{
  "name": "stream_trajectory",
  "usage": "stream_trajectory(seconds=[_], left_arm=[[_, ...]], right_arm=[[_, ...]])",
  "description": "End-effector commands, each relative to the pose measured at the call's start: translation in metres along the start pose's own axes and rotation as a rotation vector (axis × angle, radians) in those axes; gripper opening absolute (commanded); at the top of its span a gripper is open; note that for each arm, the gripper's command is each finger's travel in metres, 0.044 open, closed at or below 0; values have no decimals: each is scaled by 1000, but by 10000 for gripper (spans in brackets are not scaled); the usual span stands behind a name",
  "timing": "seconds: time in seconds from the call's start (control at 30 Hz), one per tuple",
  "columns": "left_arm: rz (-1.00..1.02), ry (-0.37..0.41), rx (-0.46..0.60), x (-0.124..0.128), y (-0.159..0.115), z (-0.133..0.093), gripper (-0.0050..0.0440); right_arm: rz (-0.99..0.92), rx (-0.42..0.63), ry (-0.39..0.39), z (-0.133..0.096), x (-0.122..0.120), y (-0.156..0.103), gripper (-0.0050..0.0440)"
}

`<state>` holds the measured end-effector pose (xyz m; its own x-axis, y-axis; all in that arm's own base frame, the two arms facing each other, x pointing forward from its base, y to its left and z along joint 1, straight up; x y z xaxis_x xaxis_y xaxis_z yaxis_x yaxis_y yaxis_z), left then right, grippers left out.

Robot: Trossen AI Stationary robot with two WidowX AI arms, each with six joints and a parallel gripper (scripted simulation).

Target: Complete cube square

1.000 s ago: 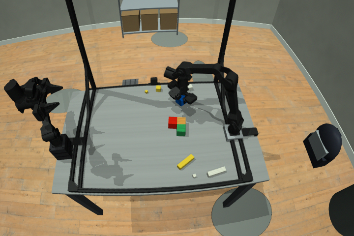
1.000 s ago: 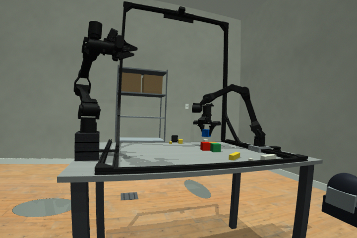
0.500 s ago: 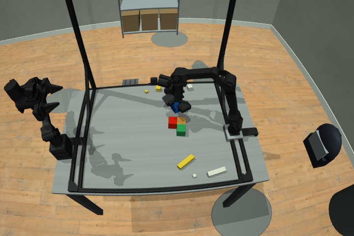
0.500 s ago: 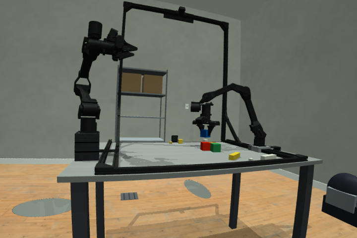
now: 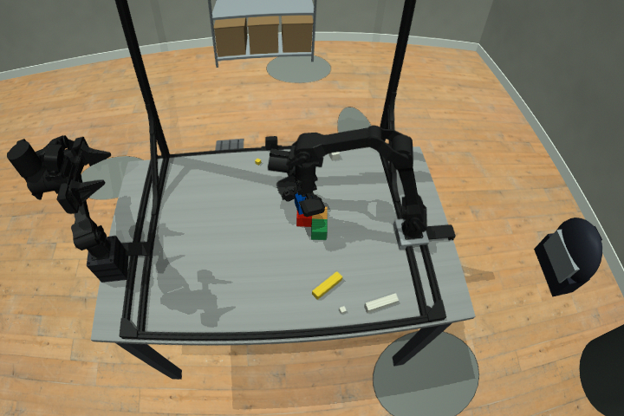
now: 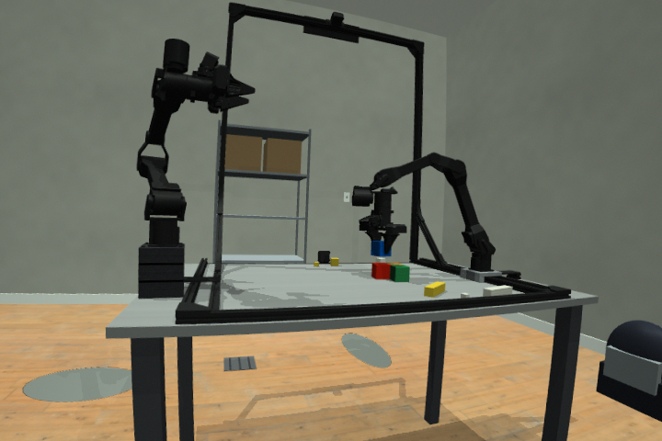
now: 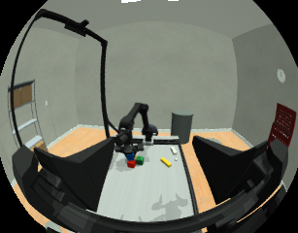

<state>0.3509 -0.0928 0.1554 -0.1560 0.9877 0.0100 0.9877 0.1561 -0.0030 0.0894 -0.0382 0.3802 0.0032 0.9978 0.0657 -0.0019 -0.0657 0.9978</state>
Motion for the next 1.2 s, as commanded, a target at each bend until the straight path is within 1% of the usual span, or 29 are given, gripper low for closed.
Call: stream_trajectory(seconds=[0.0, 0.5, 0.77, 0.83, 1.07, 1.17], left_arm=[[44, -4, -4, 8, 8, -1, 0], [315, -9, -4, 75, 35, -1, 0], [352, -9, -5, 85, 38, 1, 0], [352, -9, -5, 85, 39, 9, 0], [352, -9, -5, 85, 38, 55, 0], [352, -9, -5, 85, 38, 58, 0]], right_arm=[[5, 1, 3, 0, 1, 0, 400], [5, 1, 3, 0, 1, 0, 400], [5, 1, 3, 0, 1, 0, 400], [5, 1, 3, 0, 1, 0, 400], [5, 1, 3, 0, 1, 0, 400], [5, 1, 3, 0, 1, 0, 400]])
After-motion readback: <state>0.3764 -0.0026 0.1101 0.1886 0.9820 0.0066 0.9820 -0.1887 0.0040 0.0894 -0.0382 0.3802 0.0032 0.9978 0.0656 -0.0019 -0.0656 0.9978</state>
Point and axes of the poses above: on each arm, the point midway between the two fingers, 35 mm back from their tips, its own z axis out along the fingers, its own x axis across the jaws, y = z × x, the point moved 7 cm from there along -z, back along the fingers, and after that the axes turned 4 degrees about z, right-handed, at the moved point
